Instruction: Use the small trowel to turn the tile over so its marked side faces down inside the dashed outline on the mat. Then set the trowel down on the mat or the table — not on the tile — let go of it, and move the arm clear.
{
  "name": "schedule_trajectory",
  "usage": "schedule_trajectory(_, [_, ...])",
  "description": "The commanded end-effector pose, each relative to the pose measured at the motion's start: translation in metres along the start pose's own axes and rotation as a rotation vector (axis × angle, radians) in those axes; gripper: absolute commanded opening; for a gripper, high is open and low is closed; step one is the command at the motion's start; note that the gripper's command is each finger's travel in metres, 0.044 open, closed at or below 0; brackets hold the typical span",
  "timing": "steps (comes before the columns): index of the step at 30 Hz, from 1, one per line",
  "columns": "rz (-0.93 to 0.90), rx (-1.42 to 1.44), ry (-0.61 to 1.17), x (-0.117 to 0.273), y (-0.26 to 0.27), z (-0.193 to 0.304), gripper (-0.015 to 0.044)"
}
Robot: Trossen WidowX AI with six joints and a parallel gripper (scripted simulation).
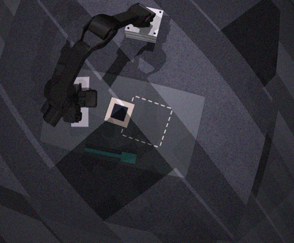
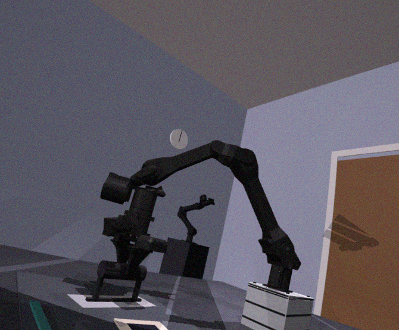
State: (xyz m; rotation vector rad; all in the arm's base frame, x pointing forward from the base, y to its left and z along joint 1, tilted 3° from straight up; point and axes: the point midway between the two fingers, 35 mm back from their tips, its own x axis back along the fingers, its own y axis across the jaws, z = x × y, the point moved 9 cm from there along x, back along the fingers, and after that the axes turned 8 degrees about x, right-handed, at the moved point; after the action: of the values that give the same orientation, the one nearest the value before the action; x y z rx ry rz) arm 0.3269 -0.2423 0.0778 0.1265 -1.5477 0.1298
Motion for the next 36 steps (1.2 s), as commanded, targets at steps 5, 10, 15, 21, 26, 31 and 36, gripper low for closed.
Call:
schedule_trajectory(5, [-0.001,-0.268,-0.001,-0.0005,0.0,0.0,0.013])
schedule_trajectory(10, [-0.001,-0.418,-0.001,-0.0005,0.0,0.0,0.013])
schedule_trajectory(15, [-0.001,-0.568,0.0,-0.0005,0.0,0.0,0.013])
schedule_trajectory(21, [-0.002,-0.728,0.0,-0.0005,0.0,0.0,0.013])
schedule_trajectory(26, [-0.002,-0.733,0.0,-0.0005,0.0,0.0,0.013])
schedule_trajectory(31, [-0.002,-0.733,0.0,-0.0005,0.0,0.0,0.0183])
schedule_trajectory(36, [-0.002,-0.733,0.0,-0.0005,0.0,0.0,0.027])
